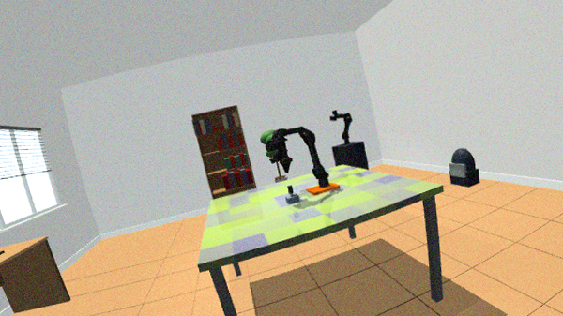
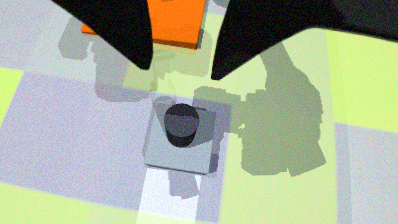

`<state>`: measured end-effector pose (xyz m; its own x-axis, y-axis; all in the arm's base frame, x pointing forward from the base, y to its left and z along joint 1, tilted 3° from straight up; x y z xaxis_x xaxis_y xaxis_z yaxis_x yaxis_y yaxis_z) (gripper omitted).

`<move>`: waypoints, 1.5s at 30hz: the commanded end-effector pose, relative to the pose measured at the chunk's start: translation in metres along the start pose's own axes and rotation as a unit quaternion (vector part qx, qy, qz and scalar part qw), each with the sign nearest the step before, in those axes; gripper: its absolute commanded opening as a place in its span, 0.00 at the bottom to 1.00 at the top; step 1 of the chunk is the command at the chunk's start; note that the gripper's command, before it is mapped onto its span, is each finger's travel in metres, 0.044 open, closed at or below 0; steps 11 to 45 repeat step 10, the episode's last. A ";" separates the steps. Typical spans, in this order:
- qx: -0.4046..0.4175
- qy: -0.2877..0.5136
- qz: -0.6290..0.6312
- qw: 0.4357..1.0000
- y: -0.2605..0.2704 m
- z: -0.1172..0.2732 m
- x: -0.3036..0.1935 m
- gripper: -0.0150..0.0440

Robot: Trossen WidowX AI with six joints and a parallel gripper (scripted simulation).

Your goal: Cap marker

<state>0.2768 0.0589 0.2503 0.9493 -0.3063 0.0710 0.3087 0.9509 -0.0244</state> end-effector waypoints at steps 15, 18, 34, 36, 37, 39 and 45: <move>0.001 -0.003 -0.002 1.000 0.000 0.002 0.001 1.00; 0.001 -0.003 -0.002 1.000 0.000 0.002 0.001 1.00; 0.001 -0.003 -0.002 1.000 0.000 0.002 0.001 1.00; 0.001 -0.003 -0.002 1.000 0.000 0.002 0.001 1.00; 0.001 -0.003 -0.002 1.000 0.000 0.002 0.001 1.00; 0.001 -0.003 -0.002 1.000 0.000 0.002 0.001 1.00; 0.001 -0.003 -0.002 1.000 0.000 0.002 0.001 1.00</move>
Point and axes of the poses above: the point midway between the two fingers, 35 mm back from their tips, its own z axis back along the fingers, its own y axis across the jaws, x = y × z, the point moved 3 cm from there along z, back along the fingers, and after that the axes turned 7 degrees about -z, right-handed, at the moved point
